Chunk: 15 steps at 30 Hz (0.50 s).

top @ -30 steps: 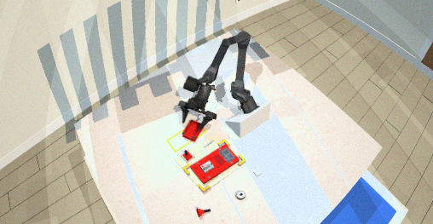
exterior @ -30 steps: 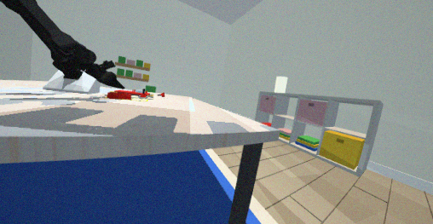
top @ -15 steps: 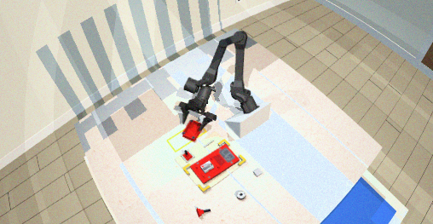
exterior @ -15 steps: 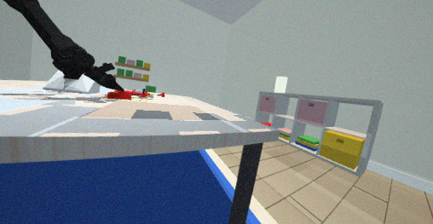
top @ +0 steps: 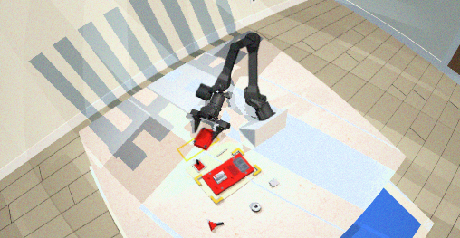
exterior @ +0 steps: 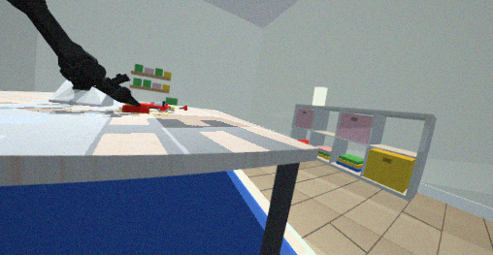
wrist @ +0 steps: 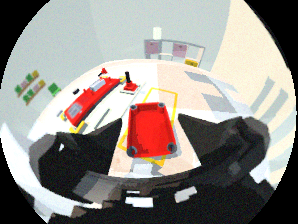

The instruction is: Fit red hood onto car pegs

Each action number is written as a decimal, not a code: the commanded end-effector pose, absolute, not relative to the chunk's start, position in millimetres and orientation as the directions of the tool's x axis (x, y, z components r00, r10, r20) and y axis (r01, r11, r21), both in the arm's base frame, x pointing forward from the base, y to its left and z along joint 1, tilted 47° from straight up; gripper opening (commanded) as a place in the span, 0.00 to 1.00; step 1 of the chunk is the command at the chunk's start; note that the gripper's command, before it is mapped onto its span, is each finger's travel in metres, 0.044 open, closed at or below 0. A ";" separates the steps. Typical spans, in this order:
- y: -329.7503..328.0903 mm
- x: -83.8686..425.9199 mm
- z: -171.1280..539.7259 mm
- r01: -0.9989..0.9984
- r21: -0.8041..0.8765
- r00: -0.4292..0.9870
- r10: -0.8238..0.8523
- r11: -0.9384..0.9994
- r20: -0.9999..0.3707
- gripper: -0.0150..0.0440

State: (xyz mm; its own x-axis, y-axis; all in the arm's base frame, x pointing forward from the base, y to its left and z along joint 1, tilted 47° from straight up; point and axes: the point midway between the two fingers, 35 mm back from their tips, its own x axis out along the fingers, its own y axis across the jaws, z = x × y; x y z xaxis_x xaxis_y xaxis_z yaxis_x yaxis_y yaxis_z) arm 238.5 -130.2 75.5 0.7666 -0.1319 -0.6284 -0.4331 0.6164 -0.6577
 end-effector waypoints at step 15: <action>-135.8 238.4 67.7 -0.439 -0.653 0.765 -0.124 0.617 -0.632 1.00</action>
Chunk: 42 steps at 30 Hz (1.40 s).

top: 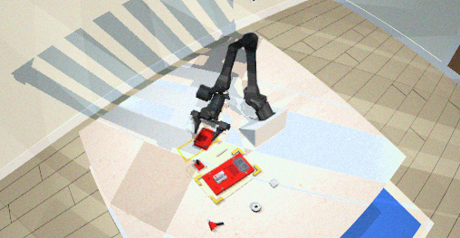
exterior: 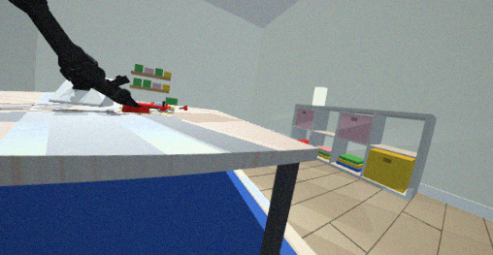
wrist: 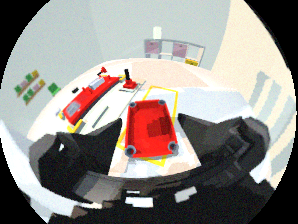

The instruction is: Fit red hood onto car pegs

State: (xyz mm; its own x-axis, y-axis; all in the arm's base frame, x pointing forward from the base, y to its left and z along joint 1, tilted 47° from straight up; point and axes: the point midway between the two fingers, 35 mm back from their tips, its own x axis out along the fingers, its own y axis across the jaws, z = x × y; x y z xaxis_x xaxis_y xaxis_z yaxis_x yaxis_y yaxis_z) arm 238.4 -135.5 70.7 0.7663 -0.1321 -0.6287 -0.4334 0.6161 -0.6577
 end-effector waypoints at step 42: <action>-134.3 240.7 72.5 -0.436 -0.656 0.764 -0.131 0.616 -0.631 0.44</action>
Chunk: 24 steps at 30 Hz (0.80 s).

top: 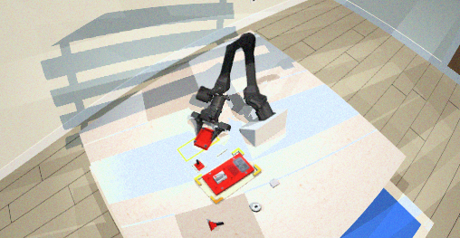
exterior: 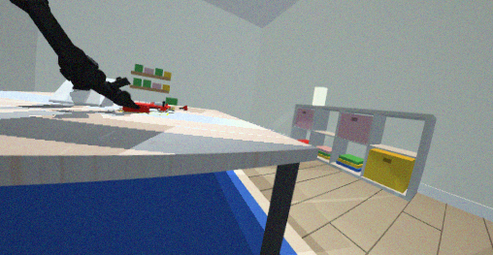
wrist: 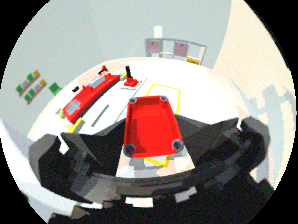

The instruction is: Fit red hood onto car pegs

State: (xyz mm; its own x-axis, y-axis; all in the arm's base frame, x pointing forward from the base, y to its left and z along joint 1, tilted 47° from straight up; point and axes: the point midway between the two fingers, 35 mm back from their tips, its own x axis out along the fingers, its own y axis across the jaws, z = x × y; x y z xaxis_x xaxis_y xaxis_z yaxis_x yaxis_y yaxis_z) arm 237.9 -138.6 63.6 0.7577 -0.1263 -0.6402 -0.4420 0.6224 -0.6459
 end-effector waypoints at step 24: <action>-89.3 240.2 113.5 -0.434 -0.656 0.767 -0.129 0.618 -0.629 0.25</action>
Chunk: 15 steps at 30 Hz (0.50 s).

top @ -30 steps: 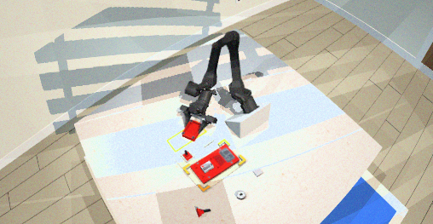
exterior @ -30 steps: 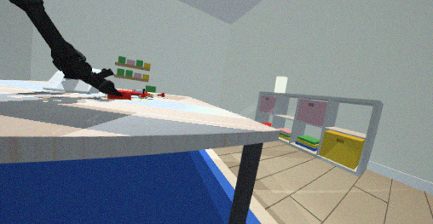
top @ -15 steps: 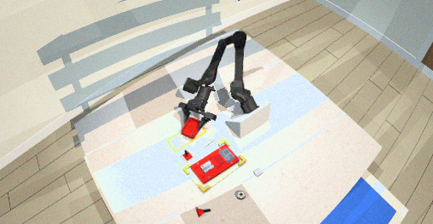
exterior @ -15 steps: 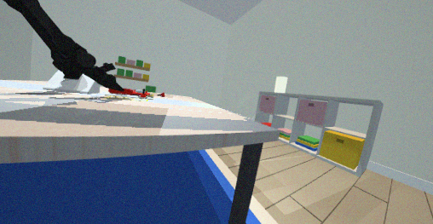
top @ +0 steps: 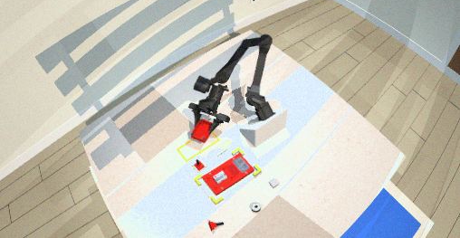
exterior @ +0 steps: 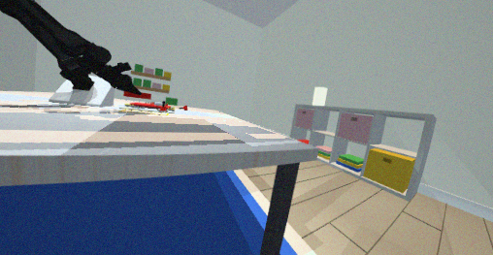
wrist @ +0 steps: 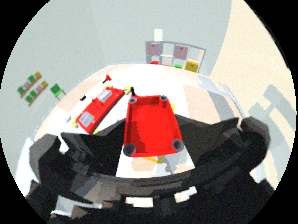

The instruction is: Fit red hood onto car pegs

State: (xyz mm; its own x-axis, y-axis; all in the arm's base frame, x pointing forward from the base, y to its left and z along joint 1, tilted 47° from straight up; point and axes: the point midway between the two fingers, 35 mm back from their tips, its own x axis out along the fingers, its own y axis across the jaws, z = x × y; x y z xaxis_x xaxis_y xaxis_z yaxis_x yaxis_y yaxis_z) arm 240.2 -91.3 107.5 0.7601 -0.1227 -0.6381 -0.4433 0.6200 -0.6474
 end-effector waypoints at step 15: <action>-89.8 239.8 109.9 -0.323 -0.551 0.767 -0.129 0.769 -0.629 0.25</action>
